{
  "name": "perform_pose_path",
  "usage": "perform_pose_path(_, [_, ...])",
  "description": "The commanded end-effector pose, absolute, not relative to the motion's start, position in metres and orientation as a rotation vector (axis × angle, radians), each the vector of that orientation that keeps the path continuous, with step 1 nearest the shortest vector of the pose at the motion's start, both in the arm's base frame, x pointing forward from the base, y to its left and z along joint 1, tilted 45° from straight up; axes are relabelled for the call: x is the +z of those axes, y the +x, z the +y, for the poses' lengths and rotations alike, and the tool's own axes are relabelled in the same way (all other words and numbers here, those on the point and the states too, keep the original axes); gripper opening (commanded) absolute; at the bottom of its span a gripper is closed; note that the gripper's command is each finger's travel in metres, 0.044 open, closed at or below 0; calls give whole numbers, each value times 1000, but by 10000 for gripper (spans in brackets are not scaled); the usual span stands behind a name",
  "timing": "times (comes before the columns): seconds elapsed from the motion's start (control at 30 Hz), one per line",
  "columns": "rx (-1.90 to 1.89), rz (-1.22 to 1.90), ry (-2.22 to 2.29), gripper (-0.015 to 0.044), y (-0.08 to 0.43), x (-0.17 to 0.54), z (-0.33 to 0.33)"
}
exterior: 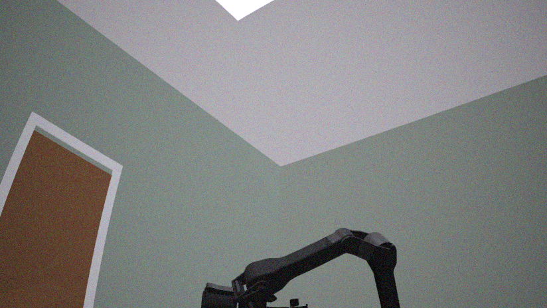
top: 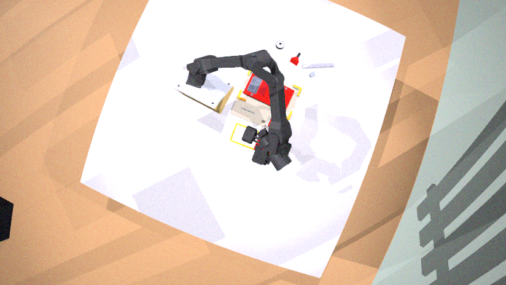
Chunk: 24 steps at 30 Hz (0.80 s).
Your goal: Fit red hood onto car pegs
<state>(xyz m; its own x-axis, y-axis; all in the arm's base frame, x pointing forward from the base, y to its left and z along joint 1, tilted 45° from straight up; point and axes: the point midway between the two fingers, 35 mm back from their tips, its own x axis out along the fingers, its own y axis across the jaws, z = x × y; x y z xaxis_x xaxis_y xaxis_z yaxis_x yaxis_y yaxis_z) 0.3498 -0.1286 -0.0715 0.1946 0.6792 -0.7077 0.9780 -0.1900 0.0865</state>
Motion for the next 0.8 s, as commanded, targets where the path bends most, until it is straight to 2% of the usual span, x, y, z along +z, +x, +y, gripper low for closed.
perform_pose_path(0.0, [-739, 1547, 1939, 440, 350, -76, -125])
perform_pose_path(0.77, [-739, 1547, 1939, 440, 355, -91, -111])
